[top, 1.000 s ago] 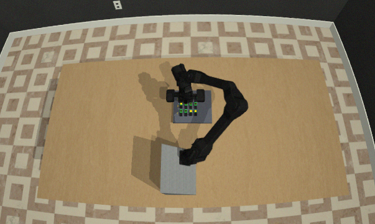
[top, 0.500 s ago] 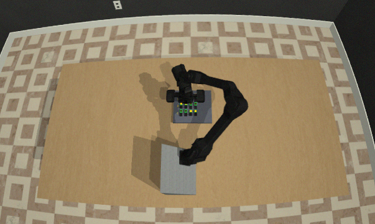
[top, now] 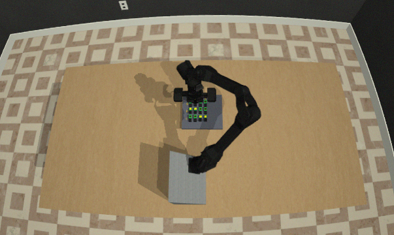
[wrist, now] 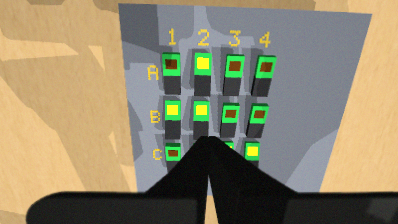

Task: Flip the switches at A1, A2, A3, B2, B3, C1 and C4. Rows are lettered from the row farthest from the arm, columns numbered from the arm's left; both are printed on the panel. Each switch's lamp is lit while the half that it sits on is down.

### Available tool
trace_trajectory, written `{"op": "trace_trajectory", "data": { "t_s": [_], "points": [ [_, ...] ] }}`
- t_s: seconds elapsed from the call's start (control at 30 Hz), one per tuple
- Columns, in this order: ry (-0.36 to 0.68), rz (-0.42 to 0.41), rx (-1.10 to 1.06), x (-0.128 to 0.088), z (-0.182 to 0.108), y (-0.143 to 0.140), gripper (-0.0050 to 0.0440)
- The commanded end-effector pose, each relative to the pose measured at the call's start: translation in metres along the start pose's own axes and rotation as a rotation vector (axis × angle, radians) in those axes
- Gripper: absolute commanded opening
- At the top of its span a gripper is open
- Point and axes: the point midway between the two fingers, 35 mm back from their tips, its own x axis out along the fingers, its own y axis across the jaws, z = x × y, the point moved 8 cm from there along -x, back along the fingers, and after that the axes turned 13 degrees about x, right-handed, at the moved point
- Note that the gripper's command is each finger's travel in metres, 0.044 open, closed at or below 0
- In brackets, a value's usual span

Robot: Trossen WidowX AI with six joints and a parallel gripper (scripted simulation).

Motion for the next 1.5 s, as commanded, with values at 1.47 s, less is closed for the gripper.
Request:
{"op": "trace_trajectory", "data": {
  "t_s": [1.47],
  "points": [
    [0.021,-0.006,0.012,0.056,0.010,-0.024,-0.0050]
  ]
}}
